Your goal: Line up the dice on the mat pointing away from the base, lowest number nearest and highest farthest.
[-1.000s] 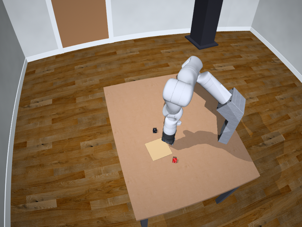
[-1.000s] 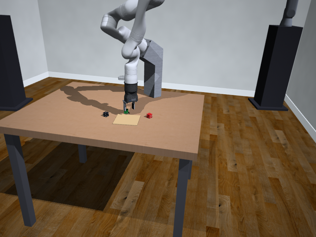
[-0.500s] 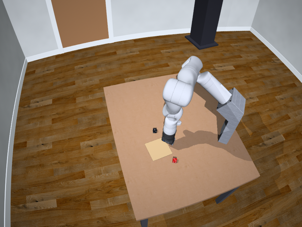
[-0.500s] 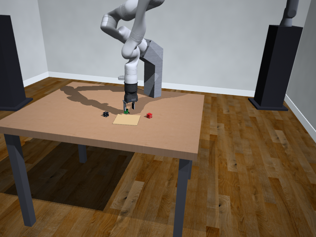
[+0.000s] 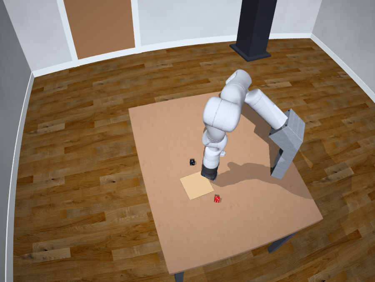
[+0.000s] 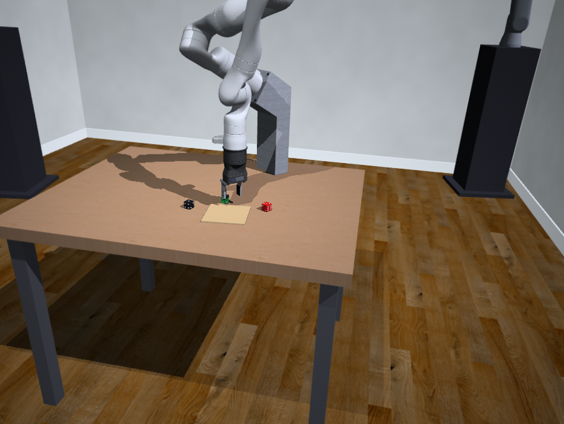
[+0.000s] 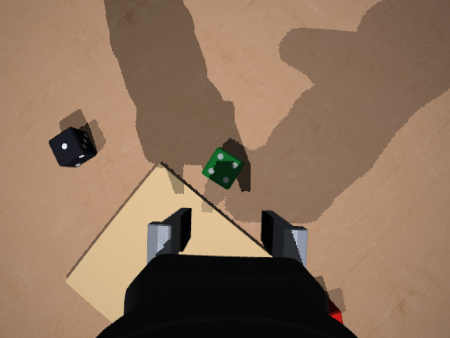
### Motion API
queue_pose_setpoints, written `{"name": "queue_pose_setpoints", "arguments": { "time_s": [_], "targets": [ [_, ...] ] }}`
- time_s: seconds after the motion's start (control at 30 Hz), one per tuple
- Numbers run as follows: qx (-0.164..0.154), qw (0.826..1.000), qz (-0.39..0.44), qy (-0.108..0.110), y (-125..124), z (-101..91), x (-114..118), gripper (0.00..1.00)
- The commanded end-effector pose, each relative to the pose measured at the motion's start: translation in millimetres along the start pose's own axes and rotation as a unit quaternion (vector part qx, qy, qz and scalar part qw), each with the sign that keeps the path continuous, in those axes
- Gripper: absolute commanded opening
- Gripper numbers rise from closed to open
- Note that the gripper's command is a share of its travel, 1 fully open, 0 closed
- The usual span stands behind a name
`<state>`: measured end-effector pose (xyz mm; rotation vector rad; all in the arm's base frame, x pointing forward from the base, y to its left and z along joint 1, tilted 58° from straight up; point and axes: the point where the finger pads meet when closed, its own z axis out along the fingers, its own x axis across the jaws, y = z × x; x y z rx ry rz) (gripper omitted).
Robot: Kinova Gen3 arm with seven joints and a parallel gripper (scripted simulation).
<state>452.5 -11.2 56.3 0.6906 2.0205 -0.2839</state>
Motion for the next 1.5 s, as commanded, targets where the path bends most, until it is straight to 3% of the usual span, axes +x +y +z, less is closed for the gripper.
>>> {"name": "queue_pose_setpoints", "arguments": {
  "time_s": [0.0,0.37,0.87,1.47],
  "targets": [
    [-0.003,1.0,-0.002,0.001,6.6,-0.7,3.4,1.0],
    [-0.003,1.0,-0.002,0.001,30.2,-0.8,20.3,1.0],
    [-0.003,1.0,-0.002,0.001,89.6,-1.3,62.7,1.0],
    [-0.003,1.0,-0.002,0.001,124.4,-1.6,87.5,1.0]
  ]
}}
